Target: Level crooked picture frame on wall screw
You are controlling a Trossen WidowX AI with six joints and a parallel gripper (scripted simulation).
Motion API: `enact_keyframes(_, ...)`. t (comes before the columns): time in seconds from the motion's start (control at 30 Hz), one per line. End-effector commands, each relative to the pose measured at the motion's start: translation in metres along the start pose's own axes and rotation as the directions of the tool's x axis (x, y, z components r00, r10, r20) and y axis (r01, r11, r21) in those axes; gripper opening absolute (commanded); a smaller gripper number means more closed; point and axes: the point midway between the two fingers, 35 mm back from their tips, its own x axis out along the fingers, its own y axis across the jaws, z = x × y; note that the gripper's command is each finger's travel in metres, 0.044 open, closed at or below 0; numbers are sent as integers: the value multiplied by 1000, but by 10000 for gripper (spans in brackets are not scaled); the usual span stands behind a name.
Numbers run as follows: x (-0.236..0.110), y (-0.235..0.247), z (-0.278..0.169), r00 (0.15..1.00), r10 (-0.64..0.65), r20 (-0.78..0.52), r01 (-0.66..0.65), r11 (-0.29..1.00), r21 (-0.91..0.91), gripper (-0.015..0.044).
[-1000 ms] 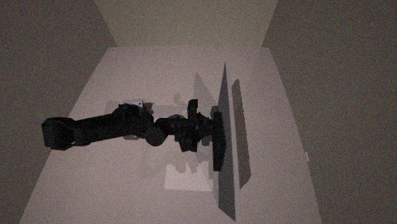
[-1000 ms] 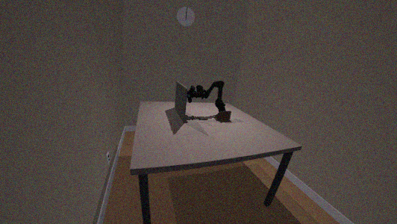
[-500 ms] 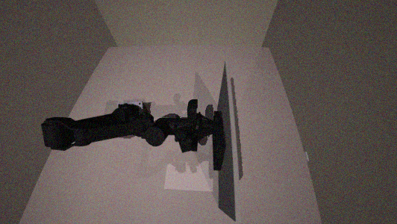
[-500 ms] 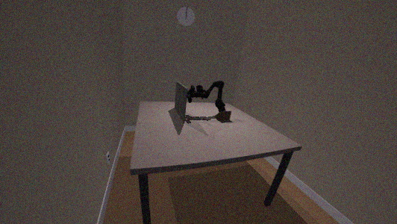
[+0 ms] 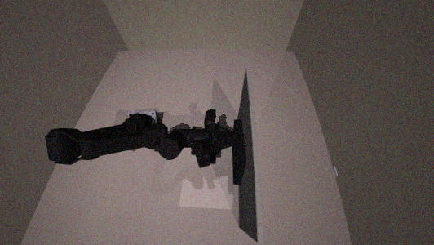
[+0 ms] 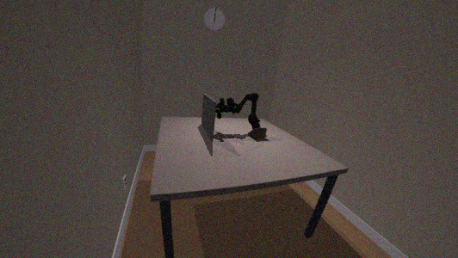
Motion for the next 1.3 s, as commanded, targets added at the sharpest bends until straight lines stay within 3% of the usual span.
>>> enact_keyframes(0.0,0,0,0,1000,-4,1,4,1000,27,0)
enact_keyframes(1.27,0,3,1,1000,-4,1,4,976,219,0)
